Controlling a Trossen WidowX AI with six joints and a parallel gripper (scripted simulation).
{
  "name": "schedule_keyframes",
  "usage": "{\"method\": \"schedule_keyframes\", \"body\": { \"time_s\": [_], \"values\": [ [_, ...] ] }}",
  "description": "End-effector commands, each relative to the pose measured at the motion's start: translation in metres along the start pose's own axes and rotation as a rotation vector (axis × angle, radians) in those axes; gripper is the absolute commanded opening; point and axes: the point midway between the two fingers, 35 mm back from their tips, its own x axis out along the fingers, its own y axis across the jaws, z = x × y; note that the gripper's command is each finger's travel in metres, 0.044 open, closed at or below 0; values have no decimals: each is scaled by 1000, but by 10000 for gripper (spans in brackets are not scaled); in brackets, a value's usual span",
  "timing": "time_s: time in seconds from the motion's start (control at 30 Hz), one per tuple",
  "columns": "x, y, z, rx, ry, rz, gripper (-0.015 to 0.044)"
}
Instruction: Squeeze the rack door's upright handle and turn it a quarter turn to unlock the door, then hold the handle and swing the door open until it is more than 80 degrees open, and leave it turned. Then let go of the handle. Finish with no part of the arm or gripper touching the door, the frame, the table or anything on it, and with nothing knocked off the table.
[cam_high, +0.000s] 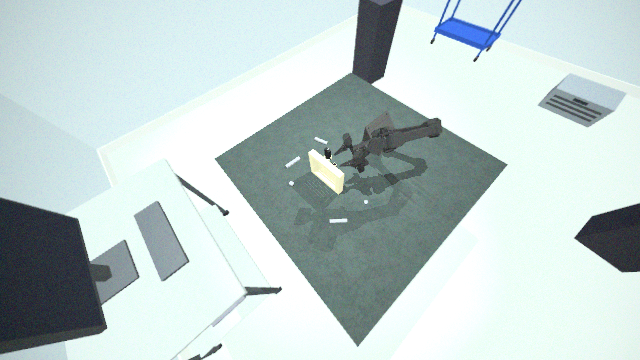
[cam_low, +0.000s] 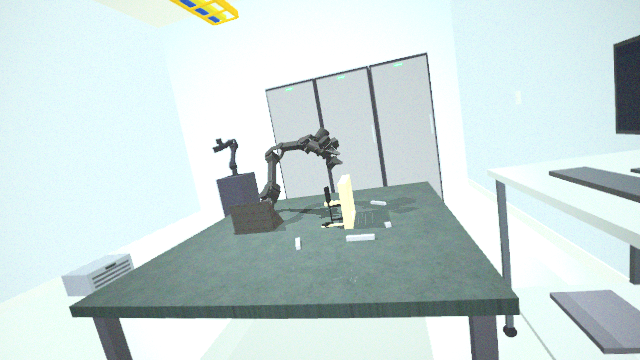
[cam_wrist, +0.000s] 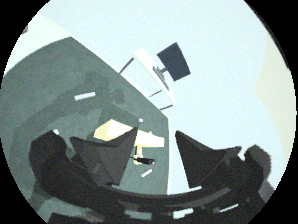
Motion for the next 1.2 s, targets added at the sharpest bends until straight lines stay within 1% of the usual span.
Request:
{"method": "schedule_keyframes", "body": {
  "time_s": [0.0,0.6,1.17],
  "values": [
    [12,-5,-10,-8,78,36,291],
    [47,-26,-62,21,397,254,291],
    [60,-41,-106,136,604,512,291]
  ]
}}
